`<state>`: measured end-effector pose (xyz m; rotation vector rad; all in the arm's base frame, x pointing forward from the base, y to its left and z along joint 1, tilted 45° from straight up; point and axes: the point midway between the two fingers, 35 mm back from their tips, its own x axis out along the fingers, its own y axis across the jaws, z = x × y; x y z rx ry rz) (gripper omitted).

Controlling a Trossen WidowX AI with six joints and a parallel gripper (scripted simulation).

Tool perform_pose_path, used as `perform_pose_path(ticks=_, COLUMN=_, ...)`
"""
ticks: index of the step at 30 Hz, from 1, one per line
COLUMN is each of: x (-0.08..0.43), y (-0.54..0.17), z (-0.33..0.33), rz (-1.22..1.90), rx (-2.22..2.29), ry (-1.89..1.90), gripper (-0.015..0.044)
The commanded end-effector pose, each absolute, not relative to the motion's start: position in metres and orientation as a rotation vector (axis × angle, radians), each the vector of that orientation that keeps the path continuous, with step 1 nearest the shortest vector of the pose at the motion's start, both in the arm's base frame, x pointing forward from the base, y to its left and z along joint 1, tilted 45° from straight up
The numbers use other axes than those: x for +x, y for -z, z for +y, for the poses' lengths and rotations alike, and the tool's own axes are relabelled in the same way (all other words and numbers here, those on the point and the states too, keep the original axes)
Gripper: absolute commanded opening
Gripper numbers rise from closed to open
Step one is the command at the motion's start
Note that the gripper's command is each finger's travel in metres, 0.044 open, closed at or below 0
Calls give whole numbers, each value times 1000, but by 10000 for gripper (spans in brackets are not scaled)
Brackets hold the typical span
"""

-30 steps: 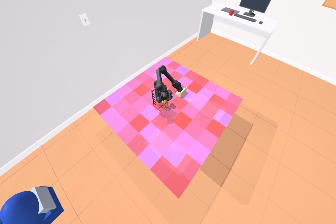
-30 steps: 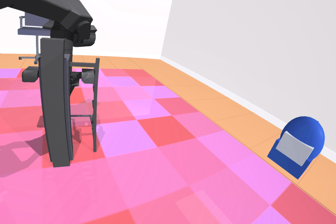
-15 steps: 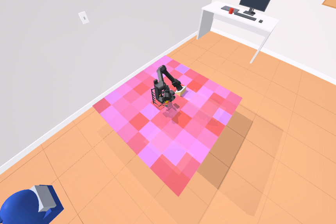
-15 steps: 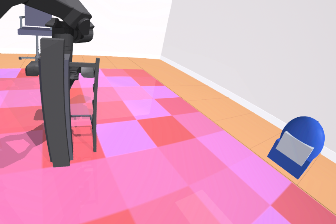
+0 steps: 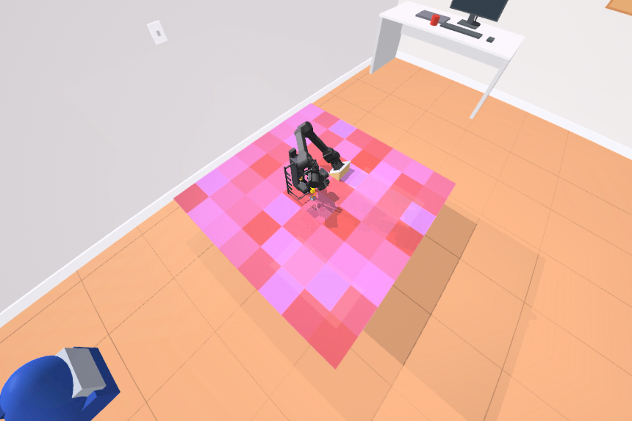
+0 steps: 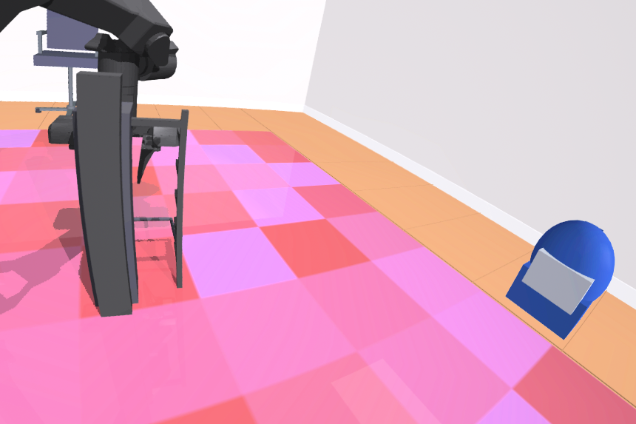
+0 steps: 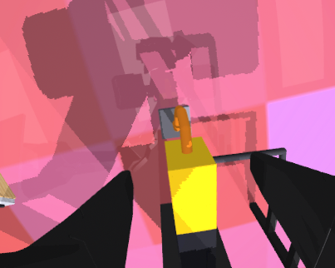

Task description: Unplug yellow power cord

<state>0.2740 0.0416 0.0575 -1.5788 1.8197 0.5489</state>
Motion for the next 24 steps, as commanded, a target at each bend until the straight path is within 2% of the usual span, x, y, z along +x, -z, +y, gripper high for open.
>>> perform_pose_path(ticks=1, x=278, y=-51, z=52, rz=1816, rx=-1579, ry=-551, gripper=420)
perform_pose_path(ticks=2, x=280, y=-48, z=58, rz=1816, rx=-1579, ry=-552, gripper=440)
perform_pose_path(ticks=7, x=287, y=-25, z=91, rz=1815, rx=-1578, ry=-551, gripper=440)
perform_pose_path(ticks=24, x=287, y=-25, z=91, rz=1815, rx=-1578, ry=-551, gripper=440)
